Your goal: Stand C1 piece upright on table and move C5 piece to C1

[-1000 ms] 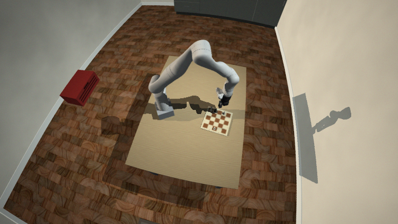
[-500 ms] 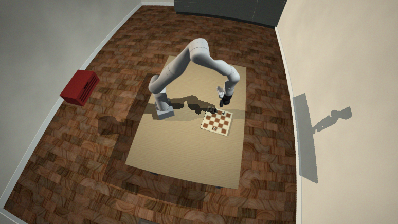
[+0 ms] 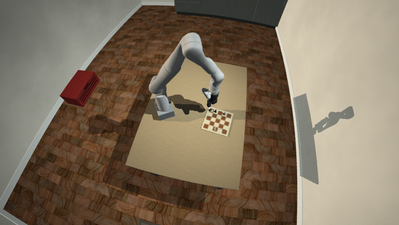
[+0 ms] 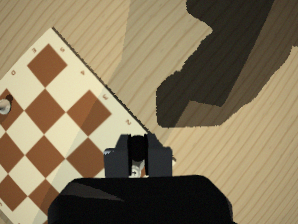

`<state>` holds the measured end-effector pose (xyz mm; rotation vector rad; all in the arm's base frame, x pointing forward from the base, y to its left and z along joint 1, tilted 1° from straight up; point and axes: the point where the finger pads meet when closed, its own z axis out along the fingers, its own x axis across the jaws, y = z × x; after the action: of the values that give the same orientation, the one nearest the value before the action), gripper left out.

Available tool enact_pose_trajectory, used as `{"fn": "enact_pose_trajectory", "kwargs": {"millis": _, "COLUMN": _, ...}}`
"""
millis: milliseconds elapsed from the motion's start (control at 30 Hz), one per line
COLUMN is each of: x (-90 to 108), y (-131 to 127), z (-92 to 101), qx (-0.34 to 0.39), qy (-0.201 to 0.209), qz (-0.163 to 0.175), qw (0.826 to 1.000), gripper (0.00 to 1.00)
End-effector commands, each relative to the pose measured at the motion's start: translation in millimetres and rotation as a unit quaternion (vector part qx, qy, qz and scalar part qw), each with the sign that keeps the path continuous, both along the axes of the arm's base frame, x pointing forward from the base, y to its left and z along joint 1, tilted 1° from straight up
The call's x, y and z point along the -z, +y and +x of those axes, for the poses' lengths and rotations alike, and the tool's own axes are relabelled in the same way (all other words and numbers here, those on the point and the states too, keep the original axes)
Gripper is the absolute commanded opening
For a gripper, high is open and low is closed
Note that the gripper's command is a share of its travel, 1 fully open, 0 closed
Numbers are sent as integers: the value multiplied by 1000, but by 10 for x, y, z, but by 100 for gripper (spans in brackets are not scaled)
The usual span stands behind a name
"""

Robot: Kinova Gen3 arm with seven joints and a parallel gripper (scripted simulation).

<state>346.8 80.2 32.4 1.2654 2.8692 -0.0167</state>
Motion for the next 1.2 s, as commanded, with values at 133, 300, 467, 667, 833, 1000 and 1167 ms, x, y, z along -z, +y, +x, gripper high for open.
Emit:
{"fn": "enact_pose_trajectory", "kwargs": {"millis": 133, "x": -79, "y": -109, "z": -392, "qx": -37, "qy": -4, "qz": -1, "qw": 999, "gripper": 0}}
{"fn": "enact_pose_trajectory", "kwargs": {"millis": 300, "x": -79, "y": -110, "z": -393, "qx": -37, "qy": -4, "qz": -1, "qw": 999, "gripper": 0}}
{"fn": "enact_pose_trajectory", "kwargs": {"millis": 467, "x": -79, "y": -110, "z": -393, "qx": -37, "qy": -4, "qz": -1, "qw": 999, "gripper": 0}}
{"fn": "enact_pose_trajectory", "kwargs": {"millis": 667, "x": -69, "y": -110, "z": -393, "qx": -37, "qy": -4, "qz": -1, "qw": 999, "gripper": 0}}
{"fn": "enact_pose_trajectory", "kwargs": {"millis": 833, "x": -31, "y": -110, "z": -393, "qx": -37, "qy": -4, "qz": -2, "qw": 999, "gripper": 0}}
{"fn": "enact_pose_trajectory", "kwargs": {"millis": 1000, "x": 116, "y": -113, "z": -393, "qx": -37, "qy": -4, "qz": -2, "qw": 999, "gripper": 0}}
{"fn": "enact_pose_trajectory", "kwargs": {"millis": 1167, "x": 343, "y": -116, "z": -392, "qx": -37, "qy": -4, "qz": -2, "qw": 999, "gripper": 0}}
